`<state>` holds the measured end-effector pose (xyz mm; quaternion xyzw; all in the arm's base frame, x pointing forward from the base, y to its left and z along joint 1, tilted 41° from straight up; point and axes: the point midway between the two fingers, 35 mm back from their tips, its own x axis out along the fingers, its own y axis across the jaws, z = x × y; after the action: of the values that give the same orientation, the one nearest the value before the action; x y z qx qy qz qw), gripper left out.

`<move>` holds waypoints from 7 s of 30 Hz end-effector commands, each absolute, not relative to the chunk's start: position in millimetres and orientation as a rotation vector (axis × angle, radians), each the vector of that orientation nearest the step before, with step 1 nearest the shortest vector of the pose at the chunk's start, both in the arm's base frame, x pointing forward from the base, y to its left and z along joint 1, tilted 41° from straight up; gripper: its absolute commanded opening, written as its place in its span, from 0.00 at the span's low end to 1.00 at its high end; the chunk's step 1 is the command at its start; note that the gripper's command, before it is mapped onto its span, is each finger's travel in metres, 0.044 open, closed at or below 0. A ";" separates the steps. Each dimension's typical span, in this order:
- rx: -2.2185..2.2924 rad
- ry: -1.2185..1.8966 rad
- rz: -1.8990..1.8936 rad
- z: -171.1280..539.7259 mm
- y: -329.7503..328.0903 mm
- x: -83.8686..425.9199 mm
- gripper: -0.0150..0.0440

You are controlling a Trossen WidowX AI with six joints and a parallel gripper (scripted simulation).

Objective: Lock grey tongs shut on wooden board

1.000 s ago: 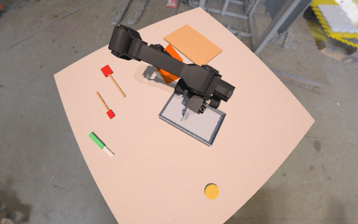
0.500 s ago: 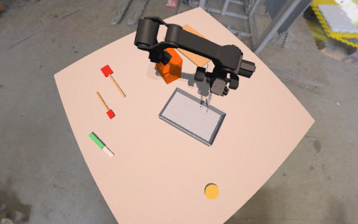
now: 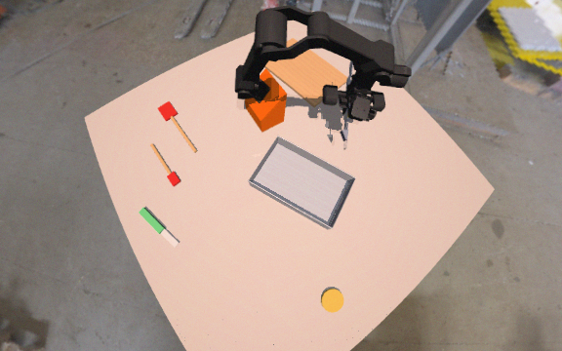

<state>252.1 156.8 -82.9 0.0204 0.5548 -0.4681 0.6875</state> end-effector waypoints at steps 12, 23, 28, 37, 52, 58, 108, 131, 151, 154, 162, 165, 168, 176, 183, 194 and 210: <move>-0.016 1.279 -0.991 -112.3 195.7 213.9 0.00; -0.081 1.350 -0.888 -122.3 234.3 156.7 0.00; -0.111 1.377 -0.849 -126.0 248.1 127.9 0.00; -0.172 1.424 -0.787 -132.0 265.3 73.0 0.00; -0.296 1.489 -0.702 -139.3 271.1 -21.8 0.00; -0.352 1.508 -0.674 -141.3 265.6 -57.4 0.00; 0.076 2.640 -0.976 -122.9 267.6 -48.6 0.00; 0.076 2.640 -0.976 -122.9 267.6 -48.6 0.00; -0.109 2.449 -0.974 -130.7 259.2 -61.5 0.00; -0.178 2.356 -0.963 -133.8 255.8 -65.9 0.00; -0.314 2.104 -0.914 -140.5 249.8 -74.4 0.00; -0.348 2.011 -0.883 -142.4 248.9 -76.6 0.00; -0.373 1.917 -0.852 -143.8 248.7 -78.5 0.00; -0.405 1.677 -0.746 -144.5 252.1 -82.9 0.00; -0.396 1.519 -0.658 -142.6 257.9 -86.6 0.00; -0.396 1.519 -0.658 -144.9 256.5 -87.0 0.00; -0.397 1.520 -0.659 -166.5 241.8 -90.0 0.00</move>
<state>-88.5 243.1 -163.5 -0.1786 0.6690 -0.2910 0.6602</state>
